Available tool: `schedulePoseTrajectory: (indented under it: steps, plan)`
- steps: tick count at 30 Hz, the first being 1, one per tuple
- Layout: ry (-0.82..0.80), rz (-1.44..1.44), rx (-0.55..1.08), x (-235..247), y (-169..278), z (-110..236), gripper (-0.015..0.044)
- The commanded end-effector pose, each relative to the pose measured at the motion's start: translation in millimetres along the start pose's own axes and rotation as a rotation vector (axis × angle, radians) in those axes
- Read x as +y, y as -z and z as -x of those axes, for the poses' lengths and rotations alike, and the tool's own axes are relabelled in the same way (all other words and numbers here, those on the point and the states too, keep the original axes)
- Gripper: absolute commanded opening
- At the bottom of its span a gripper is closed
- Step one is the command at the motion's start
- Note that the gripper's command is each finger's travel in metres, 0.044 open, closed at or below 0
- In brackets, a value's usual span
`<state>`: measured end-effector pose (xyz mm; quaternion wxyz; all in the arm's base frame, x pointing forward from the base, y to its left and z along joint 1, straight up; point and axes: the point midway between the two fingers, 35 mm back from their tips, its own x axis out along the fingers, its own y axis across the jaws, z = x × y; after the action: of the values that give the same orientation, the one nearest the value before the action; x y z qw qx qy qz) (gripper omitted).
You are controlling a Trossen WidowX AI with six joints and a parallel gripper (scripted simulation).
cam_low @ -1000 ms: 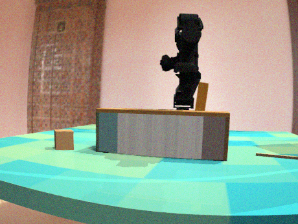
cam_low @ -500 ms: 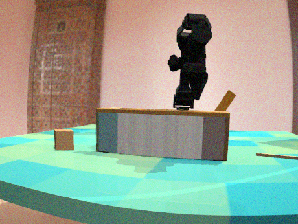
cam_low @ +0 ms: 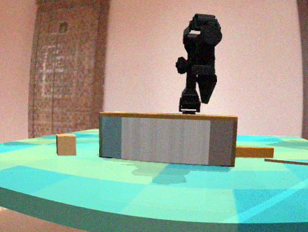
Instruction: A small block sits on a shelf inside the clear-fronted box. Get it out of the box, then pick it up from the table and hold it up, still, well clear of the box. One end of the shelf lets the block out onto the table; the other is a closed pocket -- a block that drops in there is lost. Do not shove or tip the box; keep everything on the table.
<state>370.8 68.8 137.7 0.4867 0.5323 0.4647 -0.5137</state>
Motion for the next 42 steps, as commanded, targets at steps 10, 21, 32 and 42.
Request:
schedulePoseTrajectory:
  steps: [10, 21, 32, 42]
  plan:
    - [0.051, 0.958, -0.091, -12.2, -15.6, -3.3, 0.0400]
    - [0.198, 1.861, -0.135, -24.8, -32.3, -5.6, 0.0400]
    - [0.337, 2.444, -0.107, -32.4, -42.5, -6.3, 0.0400]
    - [0.486, 2.966, -0.020, -38.6, -50.7, -6.6, 0.0400]
